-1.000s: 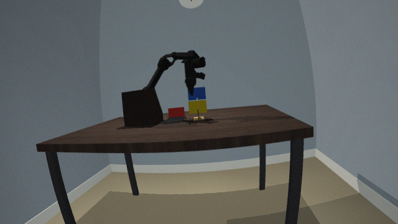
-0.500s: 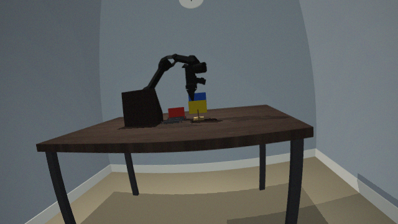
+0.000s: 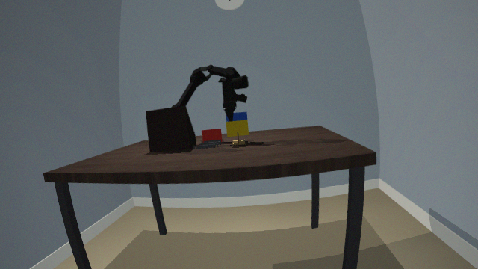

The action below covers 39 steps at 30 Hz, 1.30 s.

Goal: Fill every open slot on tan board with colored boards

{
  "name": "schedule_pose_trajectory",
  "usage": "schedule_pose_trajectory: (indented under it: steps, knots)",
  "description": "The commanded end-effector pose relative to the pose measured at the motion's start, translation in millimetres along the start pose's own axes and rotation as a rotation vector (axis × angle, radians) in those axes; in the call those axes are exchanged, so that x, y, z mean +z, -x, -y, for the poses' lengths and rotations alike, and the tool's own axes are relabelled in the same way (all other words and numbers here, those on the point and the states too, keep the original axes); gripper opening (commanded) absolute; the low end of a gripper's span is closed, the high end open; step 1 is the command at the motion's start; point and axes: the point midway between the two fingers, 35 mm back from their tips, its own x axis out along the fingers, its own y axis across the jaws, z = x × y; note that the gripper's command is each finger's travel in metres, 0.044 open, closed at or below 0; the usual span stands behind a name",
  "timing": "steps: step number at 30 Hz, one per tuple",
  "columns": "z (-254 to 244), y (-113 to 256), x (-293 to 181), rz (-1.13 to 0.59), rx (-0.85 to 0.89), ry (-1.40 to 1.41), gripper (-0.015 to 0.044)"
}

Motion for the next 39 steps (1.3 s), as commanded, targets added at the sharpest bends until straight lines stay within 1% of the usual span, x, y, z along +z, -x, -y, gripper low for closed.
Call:
schedule_pose_trajectory:
  steps: [1,39]
  knots:
    - [-0.2,-1.1,-0.8,0.000,0.004,-0.008,0.0000]
    - [-0.5,-17.6,-0.7,0.000,0.005,-0.008,0.0000]
